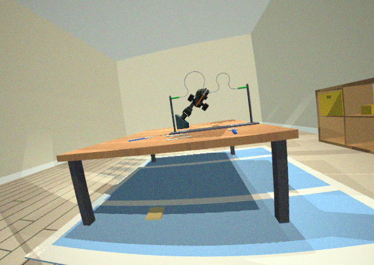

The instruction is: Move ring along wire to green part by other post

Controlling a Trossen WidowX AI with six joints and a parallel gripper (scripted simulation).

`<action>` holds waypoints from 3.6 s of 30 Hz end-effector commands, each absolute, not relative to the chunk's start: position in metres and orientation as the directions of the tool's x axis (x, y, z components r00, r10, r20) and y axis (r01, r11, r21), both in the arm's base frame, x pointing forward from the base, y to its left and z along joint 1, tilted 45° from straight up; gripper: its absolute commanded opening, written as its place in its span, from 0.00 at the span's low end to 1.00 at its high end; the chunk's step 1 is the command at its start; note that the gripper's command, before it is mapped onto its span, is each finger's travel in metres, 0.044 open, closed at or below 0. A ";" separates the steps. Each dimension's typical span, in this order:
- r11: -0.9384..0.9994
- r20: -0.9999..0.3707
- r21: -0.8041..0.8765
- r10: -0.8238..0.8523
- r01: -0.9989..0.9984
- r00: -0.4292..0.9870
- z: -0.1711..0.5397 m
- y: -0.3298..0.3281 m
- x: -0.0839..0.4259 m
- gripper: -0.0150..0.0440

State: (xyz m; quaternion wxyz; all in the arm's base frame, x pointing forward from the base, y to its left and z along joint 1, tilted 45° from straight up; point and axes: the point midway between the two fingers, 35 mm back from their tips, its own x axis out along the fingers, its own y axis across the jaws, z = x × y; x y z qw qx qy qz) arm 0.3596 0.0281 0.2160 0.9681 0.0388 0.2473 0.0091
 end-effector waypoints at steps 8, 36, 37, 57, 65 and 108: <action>0.979 -0.489 -0.203 -0.107 0.007 0.866 0.225 -0.016 0.355 0.00; 0.717 -0.407 -0.697 -0.372 -0.021 0.834 0.271 -0.089 0.346 0.00; 0.706 -0.403 -0.708 -0.378 -0.022 0.834 0.272 -0.091 0.346 0.00; 0.523 -0.327 -0.851 -0.464 -0.043 0.823 0.305 -0.112 0.343 0.00; 0.471 -0.304 -0.881 -0.484 -0.049 0.821 0.317 -0.117 0.343 0.00; 0.655 -0.384 -0.755 -0.407 -0.029 0.829 0.324 -0.118 0.343 0.00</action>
